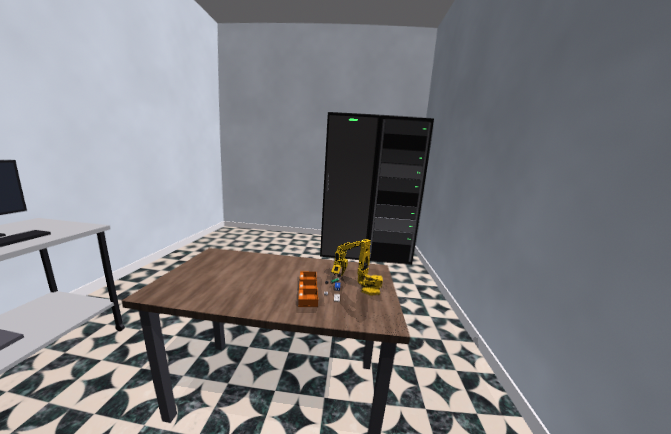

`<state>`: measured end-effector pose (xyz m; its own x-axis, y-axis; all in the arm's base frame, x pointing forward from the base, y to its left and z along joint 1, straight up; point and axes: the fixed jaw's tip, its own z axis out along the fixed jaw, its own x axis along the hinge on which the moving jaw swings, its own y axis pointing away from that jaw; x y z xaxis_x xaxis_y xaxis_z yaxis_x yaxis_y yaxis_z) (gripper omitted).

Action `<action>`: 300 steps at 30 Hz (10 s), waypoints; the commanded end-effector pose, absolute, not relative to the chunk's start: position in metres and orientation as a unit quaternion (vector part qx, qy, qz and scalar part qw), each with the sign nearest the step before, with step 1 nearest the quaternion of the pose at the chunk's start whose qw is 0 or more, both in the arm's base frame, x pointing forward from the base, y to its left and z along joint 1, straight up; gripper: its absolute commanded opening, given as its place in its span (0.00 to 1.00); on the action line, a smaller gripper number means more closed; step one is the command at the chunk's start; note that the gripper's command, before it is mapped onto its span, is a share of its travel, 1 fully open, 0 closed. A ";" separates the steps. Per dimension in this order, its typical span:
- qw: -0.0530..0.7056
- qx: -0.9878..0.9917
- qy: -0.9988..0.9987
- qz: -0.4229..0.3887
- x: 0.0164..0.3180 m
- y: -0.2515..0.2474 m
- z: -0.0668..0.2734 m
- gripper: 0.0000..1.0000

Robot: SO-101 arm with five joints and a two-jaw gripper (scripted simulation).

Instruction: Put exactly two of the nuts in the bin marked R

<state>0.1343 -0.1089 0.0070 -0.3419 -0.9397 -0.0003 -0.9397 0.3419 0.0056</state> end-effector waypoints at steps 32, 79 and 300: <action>-0.002 0.574 -0.819 0.007 0.136 -0.111 0.009 0.03; -0.002 0.574 -0.819 0.006 0.139 -0.113 0.031 0.00; -0.152 0.119 -0.981 -0.020 0.280 0.080 0.063 0.00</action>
